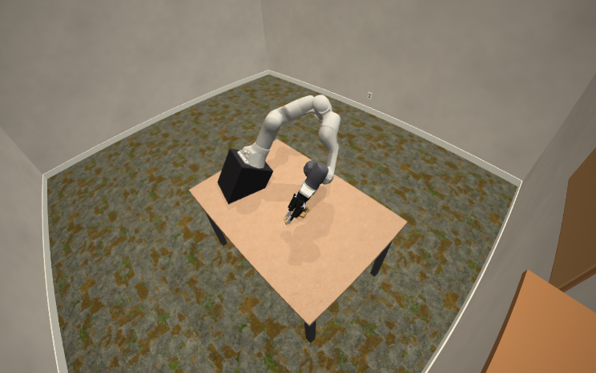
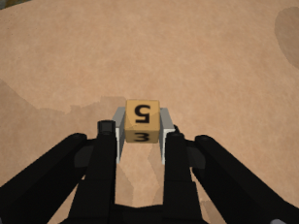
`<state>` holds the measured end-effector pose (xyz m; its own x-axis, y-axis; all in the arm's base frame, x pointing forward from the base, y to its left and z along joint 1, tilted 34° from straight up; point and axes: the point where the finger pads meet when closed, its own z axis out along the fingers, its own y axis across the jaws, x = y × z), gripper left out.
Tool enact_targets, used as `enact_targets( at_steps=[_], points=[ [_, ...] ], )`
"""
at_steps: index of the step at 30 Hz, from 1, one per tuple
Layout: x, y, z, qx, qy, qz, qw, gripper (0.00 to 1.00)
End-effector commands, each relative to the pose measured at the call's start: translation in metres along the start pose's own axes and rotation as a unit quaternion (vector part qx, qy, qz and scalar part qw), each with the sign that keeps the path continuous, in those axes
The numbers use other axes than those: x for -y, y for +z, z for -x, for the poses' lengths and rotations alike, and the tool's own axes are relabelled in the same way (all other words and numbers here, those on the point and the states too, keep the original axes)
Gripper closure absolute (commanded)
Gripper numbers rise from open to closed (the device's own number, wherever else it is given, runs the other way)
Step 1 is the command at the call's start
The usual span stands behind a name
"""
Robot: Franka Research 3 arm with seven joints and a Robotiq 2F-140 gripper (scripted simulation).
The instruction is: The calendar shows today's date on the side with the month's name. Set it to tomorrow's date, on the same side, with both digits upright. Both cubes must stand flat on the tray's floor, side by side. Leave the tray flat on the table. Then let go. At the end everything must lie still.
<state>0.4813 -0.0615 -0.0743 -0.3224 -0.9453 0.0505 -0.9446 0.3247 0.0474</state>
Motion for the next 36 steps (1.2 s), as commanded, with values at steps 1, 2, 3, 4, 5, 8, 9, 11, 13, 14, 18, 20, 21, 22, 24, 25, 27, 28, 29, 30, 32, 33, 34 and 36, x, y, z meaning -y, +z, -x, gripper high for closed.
enact_targets(
  at_steps=[1,2,3,4,5,8,9,11,13,14,18,20,21,22,24,25,27,28,29,30,32,33,34,36],
  points=[
    [0.003,-0.002,-0.003,0.040,-0.035,-0.005,0.999,0.83],
    [0.003,-0.003,-0.003,0.047,-0.035,-0.007,0.998,0.83],
    [0.004,-0.003,-0.004,0.052,-0.035,-0.008,0.998,0.83],
    [0.004,-0.004,-0.004,0.055,-0.035,-0.009,0.998,0.83],
    [0.004,-0.004,-0.006,0.057,-0.035,-0.009,0.998,0.83],
    [0.005,-0.004,-0.007,0.057,-0.035,-0.009,0.998,0.83],
    [0.005,-0.004,-0.007,0.057,-0.035,-0.009,0.998,0.83],
    [0.004,-0.004,-0.008,0.058,-0.035,-0.009,0.998,0.83],
    [0.004,-0.003,-0.008,0.066,-0.035,-0.006,0.997,0.83],
    [0.003,-0.002,-0.009,0.073,-0.035,-0.004,0.997,0.83],
    [0.001,0.000,-0.011,0.119,-0.035,0.002,0.992,0.83],
    [0.002,-0.001,-0.012,0.147,-0.035,0.002,0.989,0.83],
    [0.002,-0.001,-0.011,0.159,-0.036,0.001,0.987,0.83],
    [0.003,-0.002,-0.011,0.169,-0.036,-0.001,0.985,0.83],
    [0.004,-0.002,-0.011,0.178,-0.036,-0.003,0.983,0.83],
    [0.004,-0.002,-0.011,0.178,-0.036,-0.003,0.983,0.83],
    [0.005,-0.003,-0.011,0.186,-0.036,-0.005,0.982,0.83],
    [0.005,-0.002,-0.014,0.186,-0.036,-0.005,0.982,0.83],
    [0.005,-0.002,-0.014,0.186,-0.036,-0.005,0.982,0.83],
    [0.005,-0.002,-0.014,0.187,-0.036,-0.004,0.982,0.83],
    [0.004,-0.002,-0.015,0.193,-0.036,-0.002,0.981,0.83],
    [0.004,-0.001,-0.015,0.201,-0.036,-0.001,0.979,0.83],
    [0.003,0.000,-0.016,0.212,-0.036,0.002,0.977,0.83],
    [0.002,0.002,-0.017,0.240,-0.036,0.006,0.970,0.83]
  ],
)
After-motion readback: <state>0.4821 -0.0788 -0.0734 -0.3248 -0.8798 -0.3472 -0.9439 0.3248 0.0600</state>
